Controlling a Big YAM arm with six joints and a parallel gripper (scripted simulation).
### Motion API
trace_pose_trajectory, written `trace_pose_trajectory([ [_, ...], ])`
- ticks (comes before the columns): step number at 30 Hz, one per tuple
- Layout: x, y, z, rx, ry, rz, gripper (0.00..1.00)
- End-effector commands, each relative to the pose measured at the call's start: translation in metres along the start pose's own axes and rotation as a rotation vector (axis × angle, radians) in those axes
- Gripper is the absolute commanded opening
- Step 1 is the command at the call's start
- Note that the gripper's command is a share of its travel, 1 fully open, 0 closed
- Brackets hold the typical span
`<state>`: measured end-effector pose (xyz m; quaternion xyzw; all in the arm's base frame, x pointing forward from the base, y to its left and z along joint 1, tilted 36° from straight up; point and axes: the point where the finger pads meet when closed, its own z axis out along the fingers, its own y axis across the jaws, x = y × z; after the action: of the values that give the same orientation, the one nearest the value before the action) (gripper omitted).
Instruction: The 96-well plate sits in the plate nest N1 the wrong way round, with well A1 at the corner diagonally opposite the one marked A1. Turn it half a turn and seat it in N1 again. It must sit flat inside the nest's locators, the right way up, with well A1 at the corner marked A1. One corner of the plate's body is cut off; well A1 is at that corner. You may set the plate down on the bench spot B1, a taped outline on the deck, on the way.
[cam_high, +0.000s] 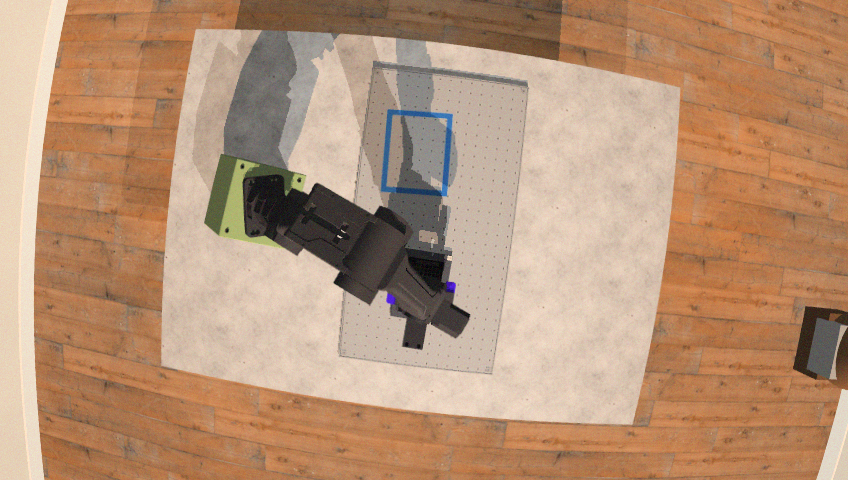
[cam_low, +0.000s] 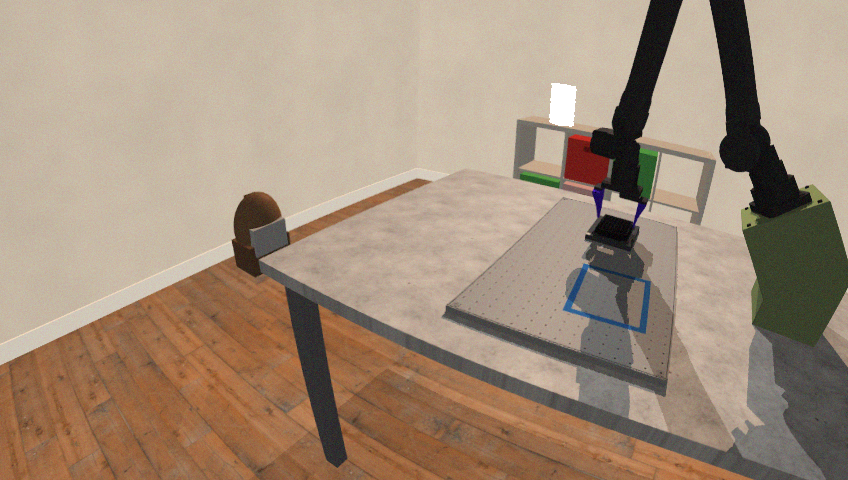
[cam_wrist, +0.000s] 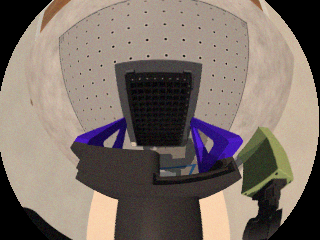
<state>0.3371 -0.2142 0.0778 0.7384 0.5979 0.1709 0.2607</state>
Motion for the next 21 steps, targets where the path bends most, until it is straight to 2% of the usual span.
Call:
trace_pose_trajectory([
  [1, 0.001, 0.008, 0.008, -0.013, -0.003, -0.002, 1.00],
  [9, -0.001, 0.014, 0.020, -0.023, -0.006, -0.004, 1.00],
  [21, -0.003, 0.007, 0.016, -0.016, -0.009, -0.003, 1.00],
])
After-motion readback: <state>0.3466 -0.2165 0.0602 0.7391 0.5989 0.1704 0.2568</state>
